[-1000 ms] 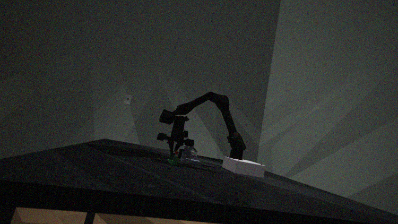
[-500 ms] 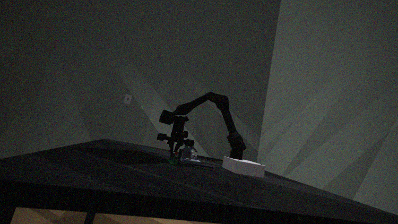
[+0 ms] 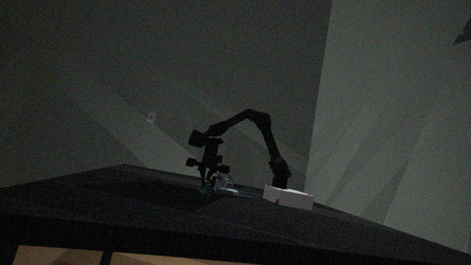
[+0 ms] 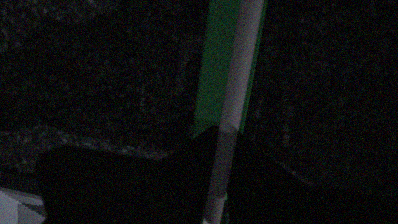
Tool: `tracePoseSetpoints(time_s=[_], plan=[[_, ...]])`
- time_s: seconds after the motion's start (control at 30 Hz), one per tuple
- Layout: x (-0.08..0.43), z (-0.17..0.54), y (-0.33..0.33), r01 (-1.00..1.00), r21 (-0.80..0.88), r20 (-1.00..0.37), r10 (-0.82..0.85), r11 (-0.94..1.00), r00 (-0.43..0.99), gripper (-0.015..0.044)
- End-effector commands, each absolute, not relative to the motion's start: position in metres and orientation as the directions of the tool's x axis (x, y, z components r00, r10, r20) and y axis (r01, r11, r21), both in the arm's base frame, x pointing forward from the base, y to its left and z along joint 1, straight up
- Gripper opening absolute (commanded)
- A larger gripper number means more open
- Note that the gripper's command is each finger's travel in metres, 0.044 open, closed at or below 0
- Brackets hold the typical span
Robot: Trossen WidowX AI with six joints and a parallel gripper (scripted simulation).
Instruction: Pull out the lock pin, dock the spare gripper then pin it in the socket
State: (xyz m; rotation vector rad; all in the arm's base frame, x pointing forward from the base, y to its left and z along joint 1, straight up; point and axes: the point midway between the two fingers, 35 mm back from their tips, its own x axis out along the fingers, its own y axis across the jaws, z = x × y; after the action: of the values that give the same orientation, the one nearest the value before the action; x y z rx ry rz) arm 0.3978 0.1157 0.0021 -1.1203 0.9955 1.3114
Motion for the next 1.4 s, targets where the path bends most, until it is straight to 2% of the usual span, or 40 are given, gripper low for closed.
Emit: tracePoseSetpoints(time_s=[0.0, 1.07, 1.37], plan=[[0.3966, -0.0031, 0.1154, -0.997, -0.04, -0.979, 0.203, -0.059, 0.027, 0.0], [0.3978, 0.0009, 0.1157, -0.997, -0.048, -0.978, 0.205, -0.056, 0.036, 0.0], [0.3978, 0.0009, 0.1157, -0.997, -0.048, -0.978, 0.205, -0.056, 0.036, 0.0236]])
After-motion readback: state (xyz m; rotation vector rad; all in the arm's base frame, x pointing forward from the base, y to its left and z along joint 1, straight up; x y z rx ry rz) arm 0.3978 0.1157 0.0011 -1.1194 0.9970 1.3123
